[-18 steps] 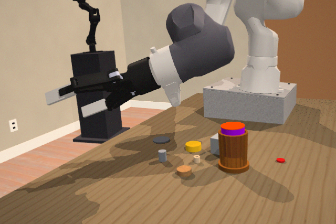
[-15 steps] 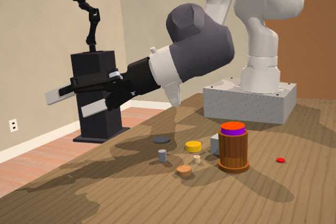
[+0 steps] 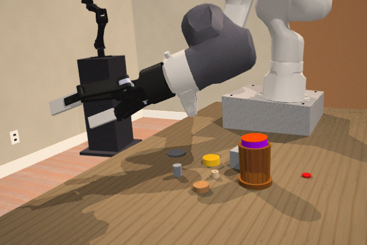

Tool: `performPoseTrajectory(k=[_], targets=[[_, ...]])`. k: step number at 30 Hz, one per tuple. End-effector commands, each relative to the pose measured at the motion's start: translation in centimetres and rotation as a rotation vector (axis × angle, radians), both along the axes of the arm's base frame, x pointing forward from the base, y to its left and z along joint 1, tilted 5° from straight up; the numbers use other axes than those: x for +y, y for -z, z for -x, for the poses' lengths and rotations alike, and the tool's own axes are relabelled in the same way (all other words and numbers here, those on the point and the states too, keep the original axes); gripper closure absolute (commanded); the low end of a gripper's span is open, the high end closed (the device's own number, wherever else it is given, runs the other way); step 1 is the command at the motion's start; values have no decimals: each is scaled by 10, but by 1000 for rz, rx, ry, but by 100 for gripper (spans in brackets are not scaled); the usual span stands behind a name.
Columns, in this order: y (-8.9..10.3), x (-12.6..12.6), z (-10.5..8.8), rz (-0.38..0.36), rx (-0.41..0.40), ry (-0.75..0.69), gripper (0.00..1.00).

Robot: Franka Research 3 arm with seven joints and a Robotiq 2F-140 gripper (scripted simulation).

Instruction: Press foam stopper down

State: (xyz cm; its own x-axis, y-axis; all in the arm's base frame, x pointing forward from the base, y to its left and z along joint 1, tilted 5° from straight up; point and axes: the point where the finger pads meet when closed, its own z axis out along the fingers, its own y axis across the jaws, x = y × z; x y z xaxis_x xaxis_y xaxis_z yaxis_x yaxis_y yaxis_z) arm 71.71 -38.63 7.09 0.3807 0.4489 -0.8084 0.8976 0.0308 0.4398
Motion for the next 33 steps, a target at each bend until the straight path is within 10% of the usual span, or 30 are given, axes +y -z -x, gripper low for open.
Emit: performPoseTrajectory(k=[1,12,16,22,33], targets=[[0,1,1,-5,-3,6,100],[4,122,78,-378,-172,427,100],[4,122,78,-410,-190,473,100],[7,214,136,-653,-292,737,100],[10,276,176,-903,-414,1043,100]])
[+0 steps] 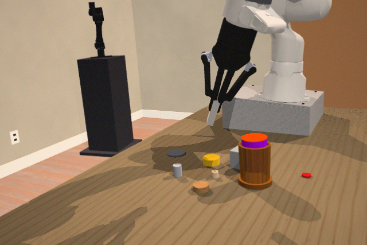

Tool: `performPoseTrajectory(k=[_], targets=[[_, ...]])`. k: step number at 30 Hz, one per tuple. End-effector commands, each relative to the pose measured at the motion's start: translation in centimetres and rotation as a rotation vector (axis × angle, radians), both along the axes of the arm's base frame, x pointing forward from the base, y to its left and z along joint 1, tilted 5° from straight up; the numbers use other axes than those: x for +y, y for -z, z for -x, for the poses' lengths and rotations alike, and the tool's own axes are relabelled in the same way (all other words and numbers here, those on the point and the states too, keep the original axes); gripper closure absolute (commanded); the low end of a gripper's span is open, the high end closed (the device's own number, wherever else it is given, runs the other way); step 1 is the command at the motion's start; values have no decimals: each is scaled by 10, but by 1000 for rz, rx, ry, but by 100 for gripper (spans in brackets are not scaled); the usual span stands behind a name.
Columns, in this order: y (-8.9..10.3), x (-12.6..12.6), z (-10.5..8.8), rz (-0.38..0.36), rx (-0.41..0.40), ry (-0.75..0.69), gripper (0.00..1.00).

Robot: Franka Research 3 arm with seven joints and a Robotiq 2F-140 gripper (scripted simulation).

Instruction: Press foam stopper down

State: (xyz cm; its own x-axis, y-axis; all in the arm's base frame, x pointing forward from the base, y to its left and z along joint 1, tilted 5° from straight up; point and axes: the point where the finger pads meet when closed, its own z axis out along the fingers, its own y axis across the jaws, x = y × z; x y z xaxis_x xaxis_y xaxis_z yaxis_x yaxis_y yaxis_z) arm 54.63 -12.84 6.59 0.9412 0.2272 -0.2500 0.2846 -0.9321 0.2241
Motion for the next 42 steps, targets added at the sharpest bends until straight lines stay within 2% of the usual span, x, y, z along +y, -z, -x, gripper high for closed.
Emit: performPoseTrajectory(k=[1,2,3,6,7,12,42], targets=[[5,33,15,-125,-121,219,100],[5,33,15,-136,-132,238,100],[6,46,23,-175,-146,282,100],[6,57,31,-216,-169,339,100],[6,68,37,-251,-181,372,100],[7,87,49,-313,-207,440,100],[7,88,49,-316,-208,443,100]])
